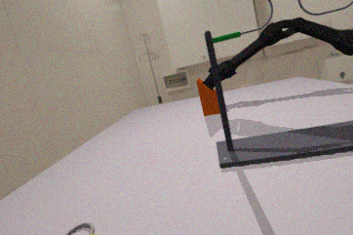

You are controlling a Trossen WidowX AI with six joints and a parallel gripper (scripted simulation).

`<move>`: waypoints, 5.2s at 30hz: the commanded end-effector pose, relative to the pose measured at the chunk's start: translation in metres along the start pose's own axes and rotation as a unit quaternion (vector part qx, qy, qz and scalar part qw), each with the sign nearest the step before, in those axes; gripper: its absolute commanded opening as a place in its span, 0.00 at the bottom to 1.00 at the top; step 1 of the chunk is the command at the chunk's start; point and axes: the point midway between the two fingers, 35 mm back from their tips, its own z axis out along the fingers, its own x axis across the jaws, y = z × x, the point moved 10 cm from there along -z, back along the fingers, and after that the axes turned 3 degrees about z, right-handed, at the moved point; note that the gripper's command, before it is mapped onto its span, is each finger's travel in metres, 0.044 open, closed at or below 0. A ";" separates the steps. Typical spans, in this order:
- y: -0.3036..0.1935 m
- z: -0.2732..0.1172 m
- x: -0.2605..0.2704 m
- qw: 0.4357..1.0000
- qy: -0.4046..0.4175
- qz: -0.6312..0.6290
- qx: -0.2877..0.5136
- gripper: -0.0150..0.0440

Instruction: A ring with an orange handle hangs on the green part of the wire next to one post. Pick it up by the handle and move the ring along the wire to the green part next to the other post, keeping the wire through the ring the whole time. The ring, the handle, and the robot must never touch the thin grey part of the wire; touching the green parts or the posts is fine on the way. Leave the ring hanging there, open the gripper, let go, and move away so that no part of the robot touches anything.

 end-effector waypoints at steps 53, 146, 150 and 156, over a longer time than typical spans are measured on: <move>0.036 -0.028 -0.019 0.992 -0.008 -0.002 0.130 0.00; 0.188 -0.047 -0.132 0.617 -0.203 -0.746 0.147 0.00; 0.196 -0.047 -0.130 0.587 -0.209 -0.770 0.139 0.00; 0.206 -0.046 -0.126 0.547 -0.216 -0.799 0.128 0.00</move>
